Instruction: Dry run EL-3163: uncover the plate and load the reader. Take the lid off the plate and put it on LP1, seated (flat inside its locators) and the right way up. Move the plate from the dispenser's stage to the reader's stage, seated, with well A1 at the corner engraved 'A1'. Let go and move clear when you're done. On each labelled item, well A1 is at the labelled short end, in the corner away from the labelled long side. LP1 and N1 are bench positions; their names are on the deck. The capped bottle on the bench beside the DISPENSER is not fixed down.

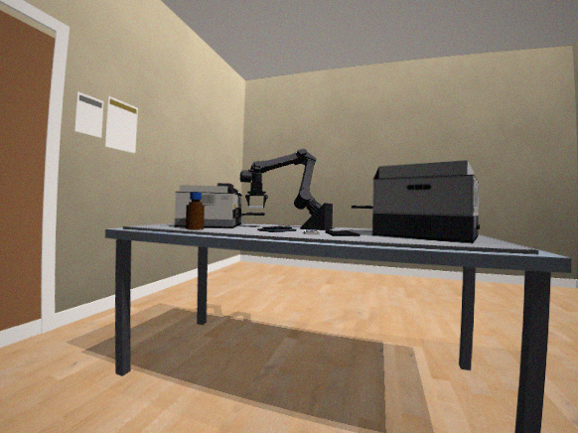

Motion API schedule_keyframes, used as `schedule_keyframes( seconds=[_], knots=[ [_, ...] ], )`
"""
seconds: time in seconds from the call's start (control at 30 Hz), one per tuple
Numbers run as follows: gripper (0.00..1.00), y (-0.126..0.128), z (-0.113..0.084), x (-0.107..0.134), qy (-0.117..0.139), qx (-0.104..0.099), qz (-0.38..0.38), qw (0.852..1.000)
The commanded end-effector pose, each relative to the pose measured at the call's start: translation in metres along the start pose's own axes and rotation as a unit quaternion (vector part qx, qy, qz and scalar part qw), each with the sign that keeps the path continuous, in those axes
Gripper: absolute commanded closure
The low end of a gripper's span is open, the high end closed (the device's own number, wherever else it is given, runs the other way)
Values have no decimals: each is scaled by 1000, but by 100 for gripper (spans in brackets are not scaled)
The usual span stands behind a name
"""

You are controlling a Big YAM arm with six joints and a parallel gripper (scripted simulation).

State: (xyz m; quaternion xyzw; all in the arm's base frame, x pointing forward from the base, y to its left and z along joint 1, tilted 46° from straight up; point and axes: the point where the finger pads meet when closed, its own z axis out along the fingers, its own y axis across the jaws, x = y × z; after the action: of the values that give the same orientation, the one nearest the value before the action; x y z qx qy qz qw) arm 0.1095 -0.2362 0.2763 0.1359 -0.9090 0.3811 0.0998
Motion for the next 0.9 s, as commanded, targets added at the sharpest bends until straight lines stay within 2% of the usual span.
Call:
schedule_keyframes(
  seconds=[0.0,0.2,0.37,0.43,0.5,0.57,0.7,0.87],
  knots=[
    [14,-15,-16,3,-7,17,15,1000],
    [14,-19,-20,5,-8,25,21,999],
    [14,-31,-33,-10,-52,47,37,997],
    [14,-31,-32,-17,-60,32,42,997],
    [14,-31,-32,-17,-60,32,42,997],
    [14,-24,-24,-21,-54,15,40,998],
    [14,-16,-20,-39,-49,3,28,998],
    [14,-21,-24,-45,-72,-14,66,995]
  ],
)
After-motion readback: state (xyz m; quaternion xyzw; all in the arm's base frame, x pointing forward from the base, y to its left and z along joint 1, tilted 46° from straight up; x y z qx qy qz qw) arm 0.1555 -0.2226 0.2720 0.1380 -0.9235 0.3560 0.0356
